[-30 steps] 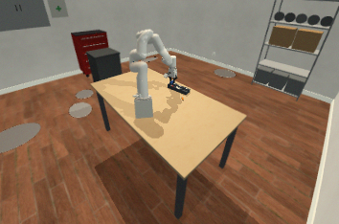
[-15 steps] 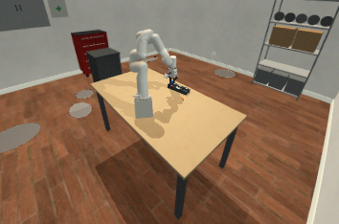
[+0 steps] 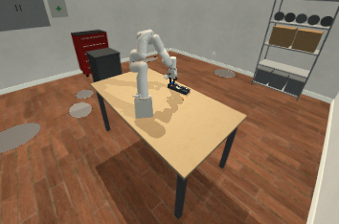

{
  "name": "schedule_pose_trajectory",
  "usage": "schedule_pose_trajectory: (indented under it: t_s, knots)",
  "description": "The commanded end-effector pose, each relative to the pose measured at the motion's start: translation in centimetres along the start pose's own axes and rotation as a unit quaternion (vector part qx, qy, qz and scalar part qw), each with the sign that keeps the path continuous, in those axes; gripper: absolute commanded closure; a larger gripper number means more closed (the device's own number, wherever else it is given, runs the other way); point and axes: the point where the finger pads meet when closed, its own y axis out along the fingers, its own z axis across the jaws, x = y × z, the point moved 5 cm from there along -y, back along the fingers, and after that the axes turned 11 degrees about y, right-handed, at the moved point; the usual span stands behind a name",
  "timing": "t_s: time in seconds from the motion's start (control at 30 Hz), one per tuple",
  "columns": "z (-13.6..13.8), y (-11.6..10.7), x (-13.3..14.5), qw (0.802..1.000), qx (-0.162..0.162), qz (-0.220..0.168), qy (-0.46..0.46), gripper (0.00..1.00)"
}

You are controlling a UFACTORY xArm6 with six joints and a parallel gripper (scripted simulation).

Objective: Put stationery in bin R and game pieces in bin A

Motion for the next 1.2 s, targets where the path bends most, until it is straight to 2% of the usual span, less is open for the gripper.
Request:
schedule_pose_trajectory:
  t_s: [0.0,0.4,0.9,0.93,1.17]
  knots:
    - [0.0,0.8,0.1,1.000,0.001,-0.002,0.000,1.00]
    - [0.0,2.8,0.1,1.000,0.001,-0.002,0.000,1.00]
    - [0.0,2.9,0.2,1.000,0.001,-0.002,0.000,1.00]
    - [0.0,2.9,0.2,1.000,0.001,-0.002,0.000,0.53]
    - [0.0,2.9,0.2,1.000,0.001,-0.002,0.000,0.53]
